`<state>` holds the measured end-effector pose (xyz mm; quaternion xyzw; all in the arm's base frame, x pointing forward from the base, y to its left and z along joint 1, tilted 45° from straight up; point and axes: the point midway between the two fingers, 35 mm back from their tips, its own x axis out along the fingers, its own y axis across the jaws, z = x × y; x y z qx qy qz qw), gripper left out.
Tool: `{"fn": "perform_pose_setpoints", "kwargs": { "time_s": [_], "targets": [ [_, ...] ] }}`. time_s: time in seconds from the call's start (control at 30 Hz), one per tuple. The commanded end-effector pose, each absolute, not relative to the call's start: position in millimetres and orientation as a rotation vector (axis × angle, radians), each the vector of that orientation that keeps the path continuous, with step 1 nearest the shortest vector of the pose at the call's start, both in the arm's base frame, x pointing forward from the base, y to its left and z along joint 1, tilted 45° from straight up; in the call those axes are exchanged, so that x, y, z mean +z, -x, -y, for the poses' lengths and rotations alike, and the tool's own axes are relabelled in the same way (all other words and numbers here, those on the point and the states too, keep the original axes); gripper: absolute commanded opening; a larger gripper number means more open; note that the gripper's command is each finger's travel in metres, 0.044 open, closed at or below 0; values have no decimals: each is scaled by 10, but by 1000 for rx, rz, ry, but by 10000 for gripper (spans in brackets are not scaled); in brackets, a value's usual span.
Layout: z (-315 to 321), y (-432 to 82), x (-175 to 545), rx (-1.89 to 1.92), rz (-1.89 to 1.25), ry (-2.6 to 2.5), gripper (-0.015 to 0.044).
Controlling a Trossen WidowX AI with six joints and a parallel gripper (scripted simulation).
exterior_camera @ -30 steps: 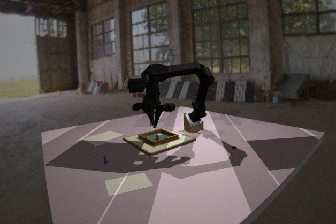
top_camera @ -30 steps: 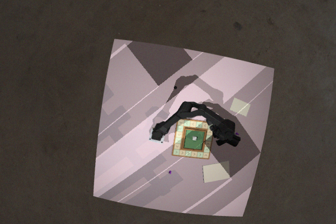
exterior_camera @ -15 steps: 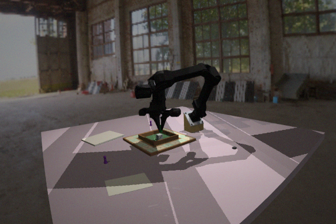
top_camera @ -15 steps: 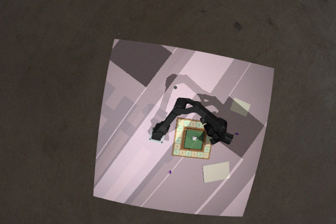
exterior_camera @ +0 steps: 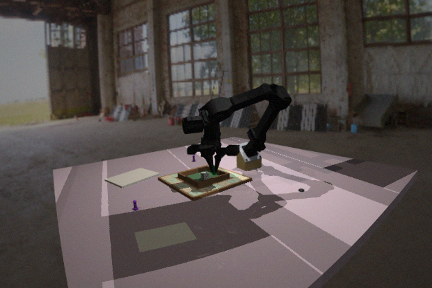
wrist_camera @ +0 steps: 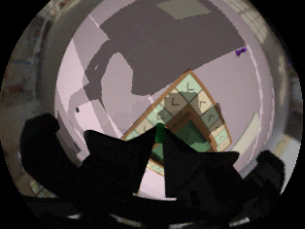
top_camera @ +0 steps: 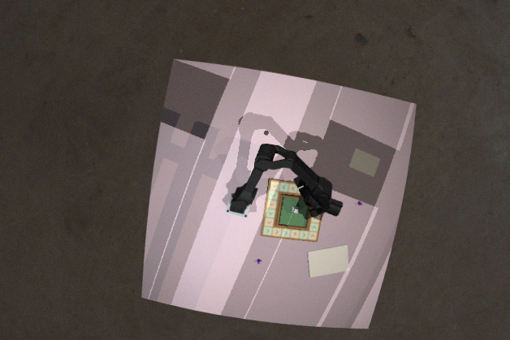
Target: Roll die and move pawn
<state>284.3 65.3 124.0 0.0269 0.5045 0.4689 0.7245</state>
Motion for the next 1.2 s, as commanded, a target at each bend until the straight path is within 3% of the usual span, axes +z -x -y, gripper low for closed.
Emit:
{"fn": "perform_pose_setpoints", "kwargs": {
  "time_s": [0.0, 0.83, 1.17],
  "targets": [
    [-680, -2824, 1216, 1032, -1108, -63, 0],
    [-1033, -2849, 875, 1033, -1106, -64, 0],
    [-990, -2854, 921, 1034, -1103, -56, 263]
  ]
}}
